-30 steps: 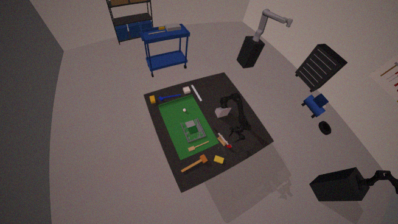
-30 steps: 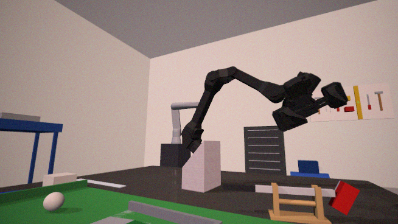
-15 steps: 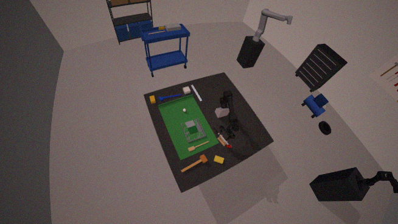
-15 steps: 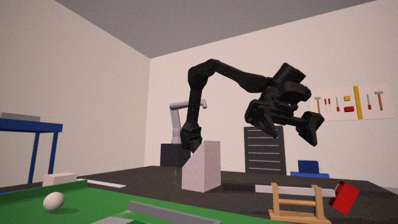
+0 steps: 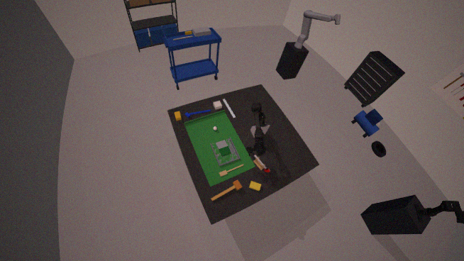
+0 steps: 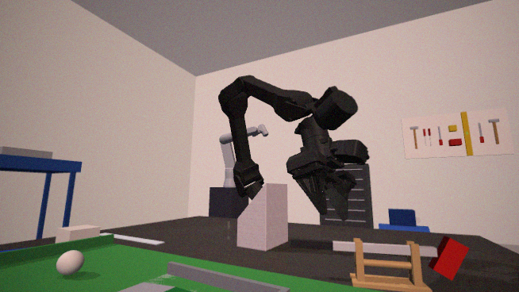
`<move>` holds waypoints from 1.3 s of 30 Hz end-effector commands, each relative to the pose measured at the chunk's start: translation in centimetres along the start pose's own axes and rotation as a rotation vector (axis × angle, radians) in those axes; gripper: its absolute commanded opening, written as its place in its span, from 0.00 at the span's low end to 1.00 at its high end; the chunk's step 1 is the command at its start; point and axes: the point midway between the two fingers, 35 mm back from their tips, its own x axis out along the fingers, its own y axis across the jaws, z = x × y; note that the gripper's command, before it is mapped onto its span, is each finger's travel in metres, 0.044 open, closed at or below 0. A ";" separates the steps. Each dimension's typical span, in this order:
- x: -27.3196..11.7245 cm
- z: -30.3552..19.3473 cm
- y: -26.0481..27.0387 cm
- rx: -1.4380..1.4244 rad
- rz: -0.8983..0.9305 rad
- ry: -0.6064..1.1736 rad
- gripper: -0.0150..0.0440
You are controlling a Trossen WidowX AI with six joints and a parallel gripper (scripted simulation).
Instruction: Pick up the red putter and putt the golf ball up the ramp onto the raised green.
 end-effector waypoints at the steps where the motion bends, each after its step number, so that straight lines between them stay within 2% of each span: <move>1: 0.1 -6.0 0.6 -0.372 0.305 -0.003 1.00; 15: 0.1 -6.0 0.6 -0.372 0.306 -0.004 1.00; 29: 4.4 -7.3 1.5 -0.372 0.305 -0.001 1.00; 39: 5.1 -7.5 1.6 -0.372 0.305 -0.001 1.00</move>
